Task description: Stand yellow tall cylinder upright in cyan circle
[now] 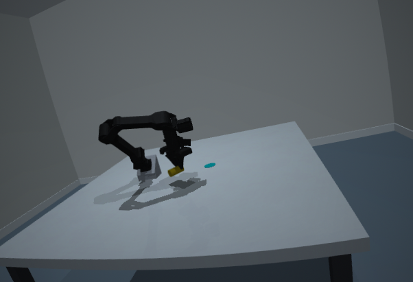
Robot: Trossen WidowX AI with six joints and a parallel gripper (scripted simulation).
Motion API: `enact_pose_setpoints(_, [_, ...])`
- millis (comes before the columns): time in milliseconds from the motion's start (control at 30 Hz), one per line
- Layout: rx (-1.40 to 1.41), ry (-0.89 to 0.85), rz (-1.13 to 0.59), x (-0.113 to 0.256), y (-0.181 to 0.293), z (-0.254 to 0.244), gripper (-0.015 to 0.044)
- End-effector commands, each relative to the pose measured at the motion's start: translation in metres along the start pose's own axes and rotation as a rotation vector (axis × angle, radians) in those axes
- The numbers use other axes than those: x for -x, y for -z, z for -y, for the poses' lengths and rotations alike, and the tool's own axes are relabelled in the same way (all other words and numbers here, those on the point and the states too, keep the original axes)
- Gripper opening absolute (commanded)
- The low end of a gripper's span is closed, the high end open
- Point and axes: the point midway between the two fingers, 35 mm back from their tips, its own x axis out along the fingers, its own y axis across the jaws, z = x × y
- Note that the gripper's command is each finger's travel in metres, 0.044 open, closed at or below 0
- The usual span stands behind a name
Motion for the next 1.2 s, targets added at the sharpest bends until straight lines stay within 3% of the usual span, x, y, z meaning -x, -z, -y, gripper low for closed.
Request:
enact_pose_setpoints(0, [-0.004, 0.0, 0.004, 0.013, -0.001, 0.0, 0.0105])
enact_pose_setpoints(500, [-0.001, 0.005, -0.005, 0.05, 0.002, -0.003, 0.0105])
enact_pose_setpoints(1167, [0.083, 0.001, 0.005, 0.061, -0.056, -0.002, 0.0105])
